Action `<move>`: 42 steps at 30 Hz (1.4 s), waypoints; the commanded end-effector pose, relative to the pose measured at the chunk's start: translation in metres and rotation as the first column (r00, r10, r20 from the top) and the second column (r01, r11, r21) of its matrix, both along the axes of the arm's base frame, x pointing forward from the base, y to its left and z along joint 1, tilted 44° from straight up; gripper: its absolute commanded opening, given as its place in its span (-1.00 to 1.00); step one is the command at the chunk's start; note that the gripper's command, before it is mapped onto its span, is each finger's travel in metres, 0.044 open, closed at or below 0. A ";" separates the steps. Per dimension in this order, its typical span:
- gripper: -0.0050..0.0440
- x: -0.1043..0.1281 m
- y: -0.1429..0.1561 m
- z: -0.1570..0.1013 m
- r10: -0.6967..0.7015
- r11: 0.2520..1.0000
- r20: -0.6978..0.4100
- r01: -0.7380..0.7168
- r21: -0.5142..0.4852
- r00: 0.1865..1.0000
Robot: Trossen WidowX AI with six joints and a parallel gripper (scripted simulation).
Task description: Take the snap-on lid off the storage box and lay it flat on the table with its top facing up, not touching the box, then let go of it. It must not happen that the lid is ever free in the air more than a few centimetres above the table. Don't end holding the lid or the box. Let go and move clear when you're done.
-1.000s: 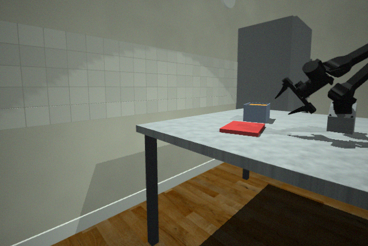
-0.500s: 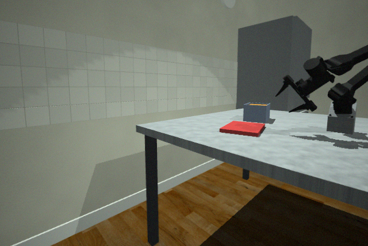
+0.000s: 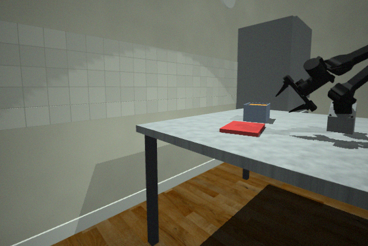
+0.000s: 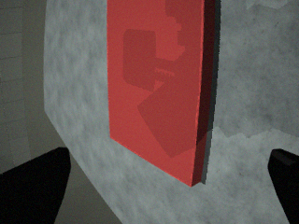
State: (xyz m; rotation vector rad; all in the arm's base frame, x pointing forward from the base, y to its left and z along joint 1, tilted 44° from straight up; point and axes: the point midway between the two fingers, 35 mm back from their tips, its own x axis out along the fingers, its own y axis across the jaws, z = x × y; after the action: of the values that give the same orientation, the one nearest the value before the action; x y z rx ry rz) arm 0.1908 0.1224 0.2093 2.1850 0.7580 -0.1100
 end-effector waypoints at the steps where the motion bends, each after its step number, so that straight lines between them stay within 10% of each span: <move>1: 1.00 0.000 0.001 -0.001 0.006 1.000 -0.001 -0.006 -0.002 1.000; 8: 1.00 0.000 0.001 -0.001 0.006 1.000 -0.001 -0.006 -0.002 1.000; 28: -0.76 0.000 0.001 -0.001 0.006 1.000 -0.001 -0.006 -0.002 1.000; 42: -0.80 0.000 0.001 -0.001 0.006 1.000 -0.001 -0.006 -0.002 1.000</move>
State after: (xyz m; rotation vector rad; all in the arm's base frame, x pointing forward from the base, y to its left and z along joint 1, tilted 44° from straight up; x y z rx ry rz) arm 0.1909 0.1224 0.2093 2.1849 0.7581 -0.1102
